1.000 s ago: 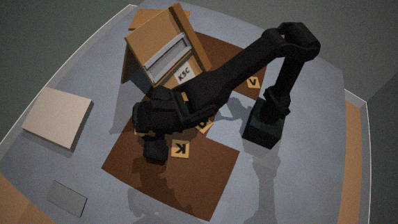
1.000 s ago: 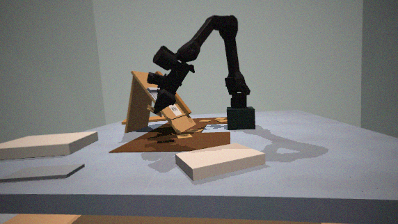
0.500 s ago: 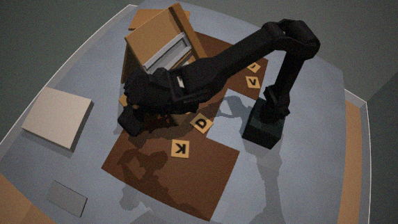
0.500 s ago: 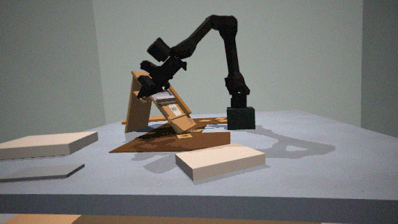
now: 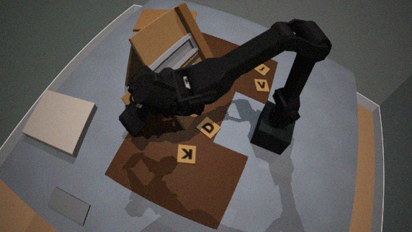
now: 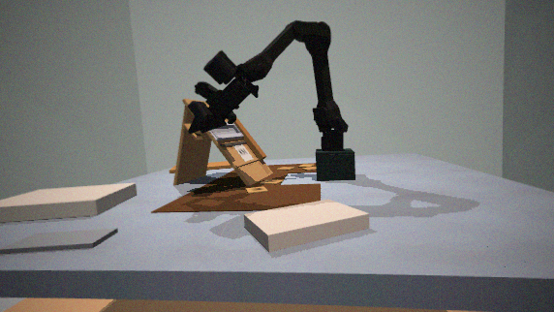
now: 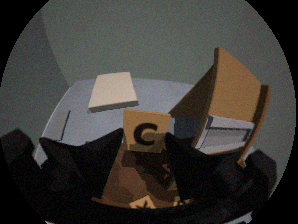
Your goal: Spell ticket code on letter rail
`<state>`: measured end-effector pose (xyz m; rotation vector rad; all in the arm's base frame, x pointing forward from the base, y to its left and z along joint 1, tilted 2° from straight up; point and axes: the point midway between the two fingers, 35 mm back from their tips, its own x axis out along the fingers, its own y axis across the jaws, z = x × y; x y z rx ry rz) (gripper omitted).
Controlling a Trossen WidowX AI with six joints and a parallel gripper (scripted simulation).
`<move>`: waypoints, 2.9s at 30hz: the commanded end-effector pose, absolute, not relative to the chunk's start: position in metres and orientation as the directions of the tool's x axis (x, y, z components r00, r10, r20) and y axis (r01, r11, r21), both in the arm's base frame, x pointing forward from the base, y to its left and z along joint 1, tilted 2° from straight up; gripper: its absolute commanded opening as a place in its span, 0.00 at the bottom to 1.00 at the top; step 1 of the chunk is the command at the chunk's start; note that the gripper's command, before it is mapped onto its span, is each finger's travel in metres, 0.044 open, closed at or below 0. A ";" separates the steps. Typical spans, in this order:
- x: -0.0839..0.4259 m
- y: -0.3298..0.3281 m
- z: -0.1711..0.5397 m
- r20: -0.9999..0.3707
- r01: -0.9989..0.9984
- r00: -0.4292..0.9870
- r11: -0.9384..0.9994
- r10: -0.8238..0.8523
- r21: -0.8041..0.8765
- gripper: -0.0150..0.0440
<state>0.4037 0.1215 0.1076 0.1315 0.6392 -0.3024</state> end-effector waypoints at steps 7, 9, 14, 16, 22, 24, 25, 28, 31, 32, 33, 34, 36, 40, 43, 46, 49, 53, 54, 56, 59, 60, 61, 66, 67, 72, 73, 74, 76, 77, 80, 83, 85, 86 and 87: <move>0.402 0.117 0.106 -0.603 0.323 0.760 0.946 -0.240 0.031 0.25; 0.401 0.116 0.106 -0.603 0.323 0.760 0.946 -0.240 0.031 0.25; 0.400 0.114 0.106 -0.603 0.323 0.760 0.946 -0.240 0.031 0.25; 0.400 0.113 0.105 -0.603 0.323 0.760 0.946 -0.240 0.031 0.25; 0.399 0.110 0.105 -0.603 0.323 0.760 0.946 -0.240 0.030 0.25; 0.398 0.109 0.105 -0.603 0.323 0.760 0.946 -0.240 0.030 0.25; 0.398 0.108 0.105 -0.603 0.323 0.760 0.946 -0.240 0.030 0.25; 0.398 0.107 0.105 -0.603 0.323 0.760 0.946 -0.240 0.030 0.25; 0.397 0.106 0.105 -0.603 0.323 0.760 0.946 -0.241 0.030 0.25; 0.397 0.105 0.105 -0.603 0.323 0.760 0.946 -0.241 0.030 0.25; 0.397 0.105 0.105 -0.603 0.323 0.760 0.946 -0.241 0.030 0.25; 0.397 0.104 0.105 -0.603 0.323 0.760 0.946 -0.241 0.030 0.25; 0.396 0.103 0.105 -0.603 0.323 0.760 0.946 -0.241 0.030 0.25; 0.396 0.101 0.105 -0.603 0.323 0.760 0.946 -0.241 0.029 0.25; 0.395 0.100 0.105 -0.603 0.323 0.760 0.946 -0.241 0.029 0.25; 0.395 0.099 0.105 -0.603 0.323 0.760 0.946 -0.241 0.029 0.25; 0.394 0.097 0.105 -0.603 0.323 0.760 0.946 -0.241 0.029 0.25; 0.394 0.095 0.105 -0.603 0.323 0.760 0.946 -0.241 0.029 0.25; 0.394 0.095 0.105 -0.603 0.323 0.760 0.946 -0.241 0.029 0.25; 0.393 0.094 0.105 -0.603 0.323 0.760 0.946 -0.241 0.029 0.25; 0.393 0.092 0.105 -0.603 0.323 0.760 0.946 -0.241 0.029 0.25; 0.393 0.092 0.105 -0.603 0.323 0.760 0.946 -0.241 0.029 0.25; 0.393 0.091 0.105 -0.603 0.323 0.760 0.946 -0.241 0.028 0.25; 0.392 0.089 0.105 -0.603 0.323 0.760 0.946 -0.241 0.028 0.25; 0.392 0.088 0.105 -0.603 0.323 0.760 0.946 -0.241 0.028 0.25; 0.391 0.086 0.105 -0.603 0.323 0.760 0.946 -0.242 0.028 0.25; 0.391 0.086 0.105 -0.603 0.323 0.760 0.946 -0.242 0.028 0.25; 0.391 0.085 0.105 -0.603 0.323 0.760 0.946 -0.242 0.028 0.25; 0.390 0.084 0.105 -0.603 0.323 0.760 0.946 -0.242 0.028 0.25; 0.390 0.084 0.105 -0.603 0.323 0.760 0.946 -0.242 0.028 0.25; 0.390 0.082 0.105 -0.603 0.323 0.760 0.946 -0.242 0.028 0.25; 0.389 0.081 0.104 -0.603 0.323 0.760 0.946 -0.242 0.028 0.25; 0.389 0.080 0.104 -0.603 0.323 0.760 0.946 -0.242 0.027 0.25; 0.389 0.079 0.104 -0.603 0.323 0.760 0.946 -0.242 0.027 0.25; 0.389 0.079 0.104 -0.603 0.323 0.760 0.946 -0.242 0.027 0.25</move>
